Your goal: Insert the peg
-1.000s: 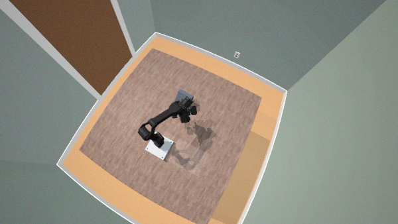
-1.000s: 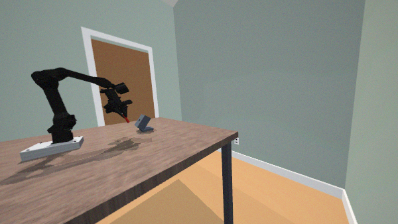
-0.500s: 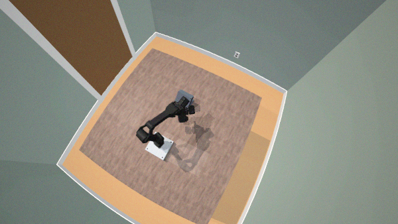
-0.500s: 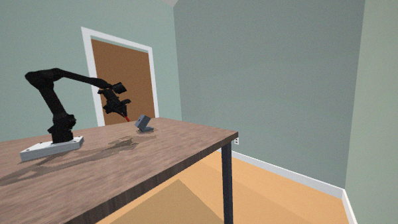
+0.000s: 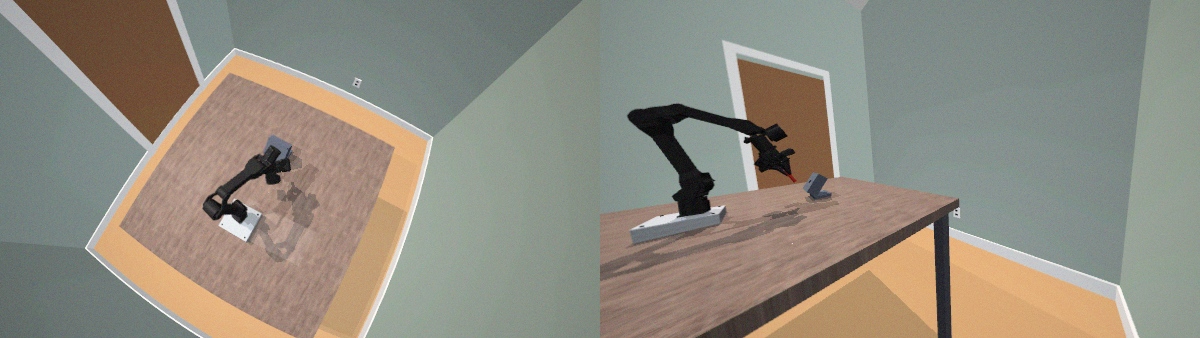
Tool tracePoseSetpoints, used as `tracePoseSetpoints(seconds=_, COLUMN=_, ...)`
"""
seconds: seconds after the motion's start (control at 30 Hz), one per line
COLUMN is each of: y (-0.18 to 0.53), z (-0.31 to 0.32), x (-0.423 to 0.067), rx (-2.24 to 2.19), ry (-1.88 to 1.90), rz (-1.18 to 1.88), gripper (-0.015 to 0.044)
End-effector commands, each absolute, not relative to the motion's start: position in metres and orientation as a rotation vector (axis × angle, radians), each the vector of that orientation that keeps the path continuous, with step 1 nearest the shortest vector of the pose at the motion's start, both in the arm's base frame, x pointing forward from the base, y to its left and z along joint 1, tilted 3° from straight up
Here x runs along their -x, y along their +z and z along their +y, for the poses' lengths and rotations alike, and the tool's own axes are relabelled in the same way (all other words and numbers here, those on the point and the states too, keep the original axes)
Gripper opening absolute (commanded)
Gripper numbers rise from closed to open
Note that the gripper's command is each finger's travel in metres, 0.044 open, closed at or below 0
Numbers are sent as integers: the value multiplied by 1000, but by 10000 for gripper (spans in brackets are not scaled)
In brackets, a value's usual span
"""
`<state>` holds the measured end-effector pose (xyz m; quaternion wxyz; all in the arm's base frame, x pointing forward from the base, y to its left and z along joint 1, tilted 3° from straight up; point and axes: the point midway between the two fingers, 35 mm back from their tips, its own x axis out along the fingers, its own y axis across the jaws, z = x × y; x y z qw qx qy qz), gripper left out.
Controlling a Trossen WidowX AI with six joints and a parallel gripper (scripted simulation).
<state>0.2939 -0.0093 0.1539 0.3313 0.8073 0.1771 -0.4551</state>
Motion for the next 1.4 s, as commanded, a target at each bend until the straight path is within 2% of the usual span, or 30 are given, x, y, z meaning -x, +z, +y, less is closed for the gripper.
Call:
tracePoseSetpoints(seconds=0.0, y=156, z=-6, x=-292, rx=-2132, ry=-1163, rz=448, gripper=0)
tracePoseSetpoints(seconds=1.37, y=163, z=29, x=-280, rx=-2318, ry=-929, rz=407, gripper=0)
